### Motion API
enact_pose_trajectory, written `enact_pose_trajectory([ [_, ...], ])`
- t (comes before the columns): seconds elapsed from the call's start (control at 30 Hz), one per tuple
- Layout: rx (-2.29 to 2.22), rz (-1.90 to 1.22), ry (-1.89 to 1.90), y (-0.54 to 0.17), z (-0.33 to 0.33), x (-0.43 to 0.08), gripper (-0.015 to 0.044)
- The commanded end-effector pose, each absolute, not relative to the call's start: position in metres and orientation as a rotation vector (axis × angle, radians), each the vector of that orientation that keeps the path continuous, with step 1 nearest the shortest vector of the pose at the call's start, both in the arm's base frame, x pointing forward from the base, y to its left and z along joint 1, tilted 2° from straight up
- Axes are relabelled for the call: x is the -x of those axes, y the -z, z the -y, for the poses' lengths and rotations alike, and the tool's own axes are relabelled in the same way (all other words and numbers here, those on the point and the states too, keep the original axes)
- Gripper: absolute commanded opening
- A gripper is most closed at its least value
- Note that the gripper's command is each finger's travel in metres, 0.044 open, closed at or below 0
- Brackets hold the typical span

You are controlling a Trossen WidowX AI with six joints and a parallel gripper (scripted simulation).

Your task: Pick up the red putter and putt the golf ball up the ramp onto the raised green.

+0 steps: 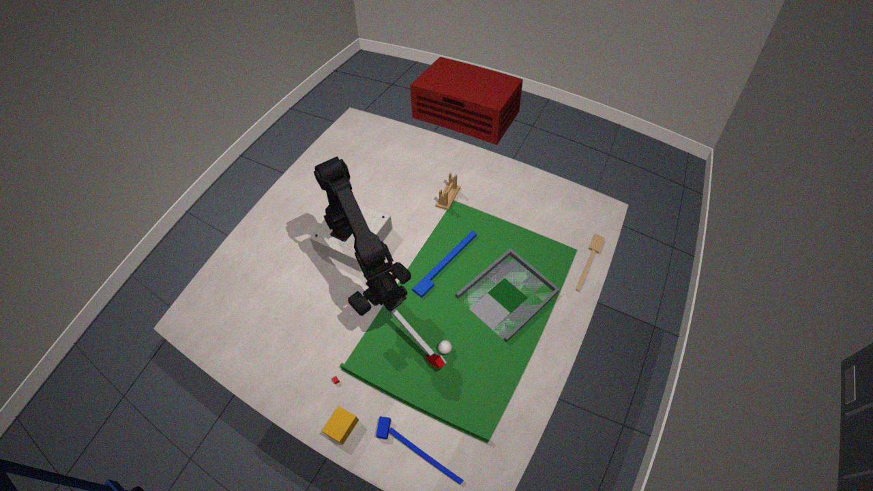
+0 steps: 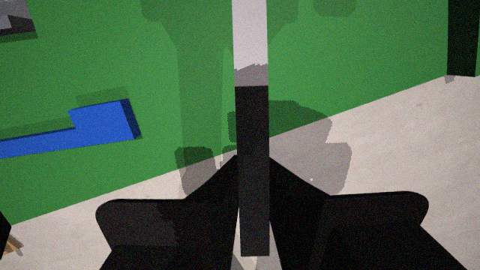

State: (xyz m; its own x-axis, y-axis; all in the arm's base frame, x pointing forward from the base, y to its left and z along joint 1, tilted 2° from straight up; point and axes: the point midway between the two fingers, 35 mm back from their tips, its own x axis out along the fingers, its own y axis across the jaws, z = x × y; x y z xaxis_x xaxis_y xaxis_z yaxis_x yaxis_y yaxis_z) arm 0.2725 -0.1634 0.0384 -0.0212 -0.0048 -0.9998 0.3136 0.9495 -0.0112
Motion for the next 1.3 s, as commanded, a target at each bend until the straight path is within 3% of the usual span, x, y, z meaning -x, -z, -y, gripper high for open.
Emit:
enact_pose_trajectory([
  [0.0,-0.244,-1.576,0.258,-0.039,0.163,-0.273,0.0],
  [0.67,-0.251,-1.577,0.268,-0.036,0.188,-0.264,0.0],
  [1.03,-0.252,-1.57,0.256,-0.035,0.068,-0.306,0.0],
  [1.27,-0.252,-1.57,0.255,-0.038,0.061,-0.308,0.0],
])
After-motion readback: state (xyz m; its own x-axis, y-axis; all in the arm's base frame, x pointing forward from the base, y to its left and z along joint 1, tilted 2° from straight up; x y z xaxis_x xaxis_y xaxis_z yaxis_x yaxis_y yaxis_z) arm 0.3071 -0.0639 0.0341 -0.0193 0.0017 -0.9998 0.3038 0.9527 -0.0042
